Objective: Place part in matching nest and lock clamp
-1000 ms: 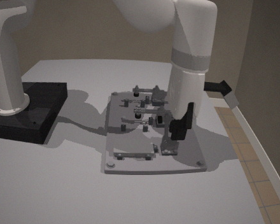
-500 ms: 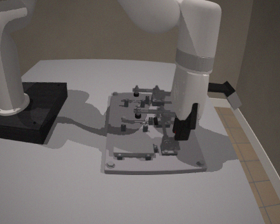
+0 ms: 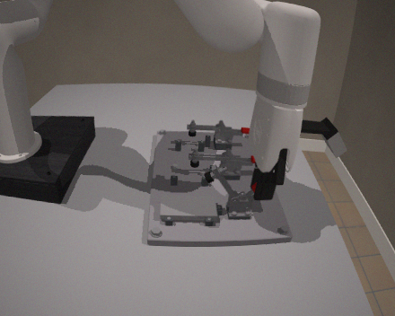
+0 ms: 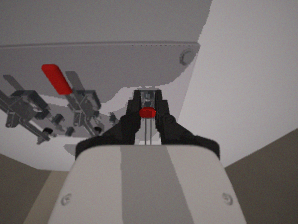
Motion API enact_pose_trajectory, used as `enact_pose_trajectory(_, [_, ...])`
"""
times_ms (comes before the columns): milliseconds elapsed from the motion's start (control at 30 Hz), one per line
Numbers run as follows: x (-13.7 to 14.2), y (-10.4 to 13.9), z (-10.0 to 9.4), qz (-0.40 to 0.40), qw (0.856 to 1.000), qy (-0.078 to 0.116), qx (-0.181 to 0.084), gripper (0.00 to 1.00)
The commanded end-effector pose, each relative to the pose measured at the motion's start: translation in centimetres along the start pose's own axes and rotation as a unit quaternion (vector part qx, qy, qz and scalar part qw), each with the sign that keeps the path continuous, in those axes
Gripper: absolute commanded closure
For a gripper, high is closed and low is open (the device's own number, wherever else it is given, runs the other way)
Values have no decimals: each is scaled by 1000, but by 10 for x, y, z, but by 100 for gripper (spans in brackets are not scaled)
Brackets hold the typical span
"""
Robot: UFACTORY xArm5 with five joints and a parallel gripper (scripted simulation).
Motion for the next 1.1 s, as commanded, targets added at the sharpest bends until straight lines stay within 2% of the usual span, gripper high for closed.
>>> enact_pose_trajectory(0, [-1, -6, 1, 0, 1000, 0, 2, 100])
enact_pose_trajectory(1067, [-4, -22, 22, 0, 1000, 0, 2, 100])
Point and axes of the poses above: the point where the finger pads meet when closed, its own z axis out along the fingers, its own x axis across the jaws, y = z × x, the point moved 3 cm from there along -z, back along the fingers, and after that the axes turned 12 degrees about z, right-handed, at the moved point
